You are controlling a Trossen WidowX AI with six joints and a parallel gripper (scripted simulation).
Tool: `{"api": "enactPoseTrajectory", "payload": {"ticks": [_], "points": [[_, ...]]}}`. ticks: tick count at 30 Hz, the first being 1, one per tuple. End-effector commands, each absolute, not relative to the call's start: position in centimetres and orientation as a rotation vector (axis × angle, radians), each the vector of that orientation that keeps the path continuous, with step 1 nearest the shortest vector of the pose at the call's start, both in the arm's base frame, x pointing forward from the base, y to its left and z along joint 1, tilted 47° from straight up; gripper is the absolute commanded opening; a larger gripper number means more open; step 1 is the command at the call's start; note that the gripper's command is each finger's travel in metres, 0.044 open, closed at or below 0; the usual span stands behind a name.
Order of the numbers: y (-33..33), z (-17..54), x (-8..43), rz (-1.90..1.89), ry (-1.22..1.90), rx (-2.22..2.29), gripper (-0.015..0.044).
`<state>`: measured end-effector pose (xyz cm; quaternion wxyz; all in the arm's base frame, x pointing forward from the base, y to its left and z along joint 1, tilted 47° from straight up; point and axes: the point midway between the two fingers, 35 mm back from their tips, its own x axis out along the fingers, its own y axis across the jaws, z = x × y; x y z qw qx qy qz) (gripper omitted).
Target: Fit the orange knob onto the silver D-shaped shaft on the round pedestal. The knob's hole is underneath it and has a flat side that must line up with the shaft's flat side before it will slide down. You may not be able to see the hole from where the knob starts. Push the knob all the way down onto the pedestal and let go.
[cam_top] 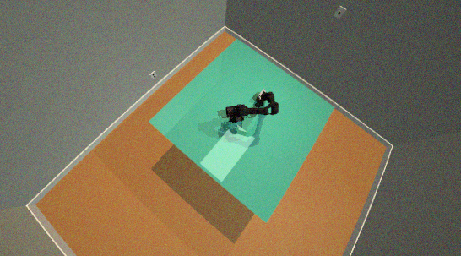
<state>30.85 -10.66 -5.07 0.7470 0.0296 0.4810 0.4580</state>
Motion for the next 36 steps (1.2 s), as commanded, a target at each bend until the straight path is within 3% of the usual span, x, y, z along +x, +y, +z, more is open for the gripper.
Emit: {"api": "enactPoseTrajectory", "payload": {"ticks": [1,2,19,26,36], "points": [[-10.7,-5.0,30.9,1.002,1.052,0.064,0.0],[-10.7,-5.0,30.9,1.002,1.052,0.064,0.0],[-10.7,-5.0,30.9,1.002,1.052,0.064,0.044],[-10.9,-4.9,30.9,1.001,1.052,0.063,0.044],[-17.7,1.5,29.8,1.0,1.055,0.063,0.044]]}}
